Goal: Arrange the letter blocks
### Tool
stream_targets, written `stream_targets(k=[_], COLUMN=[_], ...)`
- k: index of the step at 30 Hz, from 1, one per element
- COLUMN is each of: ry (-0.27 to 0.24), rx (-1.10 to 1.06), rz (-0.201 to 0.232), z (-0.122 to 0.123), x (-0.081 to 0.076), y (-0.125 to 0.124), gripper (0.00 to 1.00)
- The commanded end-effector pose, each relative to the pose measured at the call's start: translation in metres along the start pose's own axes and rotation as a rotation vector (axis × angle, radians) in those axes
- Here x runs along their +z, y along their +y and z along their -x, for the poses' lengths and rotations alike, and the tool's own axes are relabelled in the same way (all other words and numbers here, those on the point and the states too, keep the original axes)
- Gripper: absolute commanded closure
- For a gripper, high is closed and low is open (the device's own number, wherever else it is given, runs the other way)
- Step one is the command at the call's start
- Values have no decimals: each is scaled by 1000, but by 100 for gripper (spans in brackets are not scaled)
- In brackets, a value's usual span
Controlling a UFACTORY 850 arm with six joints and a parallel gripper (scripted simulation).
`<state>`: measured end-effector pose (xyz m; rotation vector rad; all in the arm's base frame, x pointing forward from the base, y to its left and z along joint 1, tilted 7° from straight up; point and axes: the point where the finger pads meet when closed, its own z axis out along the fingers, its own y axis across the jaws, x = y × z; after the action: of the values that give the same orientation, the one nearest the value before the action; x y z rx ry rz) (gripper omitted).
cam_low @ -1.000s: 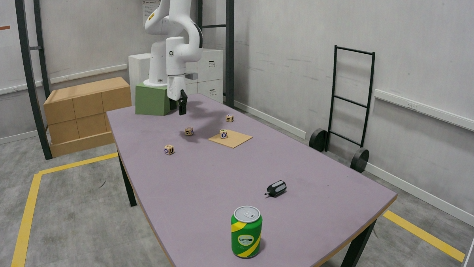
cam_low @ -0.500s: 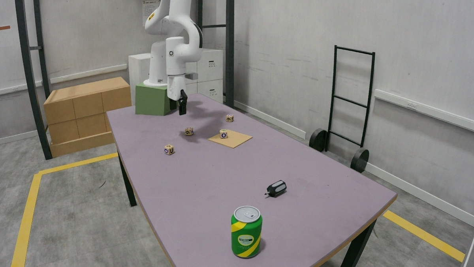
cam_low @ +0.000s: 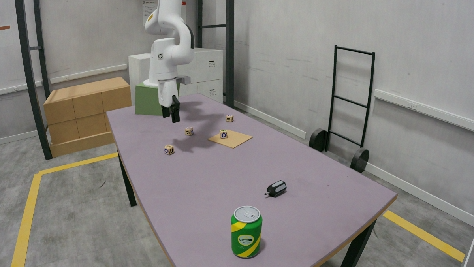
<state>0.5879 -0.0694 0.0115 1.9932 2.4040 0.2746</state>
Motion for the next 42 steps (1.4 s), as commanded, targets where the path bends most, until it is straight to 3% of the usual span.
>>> stream_targets(k=[1, 2, 3, 4, 5, 10, 42], ry=[-3, -3, -7, -7, -14, -31, -31], rx=[3, 3, 3, 3, 4, 7, 7], rz=[-22, -22, -25, -25, -30, -40, -40], z=[15, 15, 39, 39, 62, 95, 96], x=[2, 2, 1, 1, 0, -2, -2], y=[14, 14, 28, 28, 38, 50, 50], gripper=[0, 0, 0, 0, 0, 0, 0])
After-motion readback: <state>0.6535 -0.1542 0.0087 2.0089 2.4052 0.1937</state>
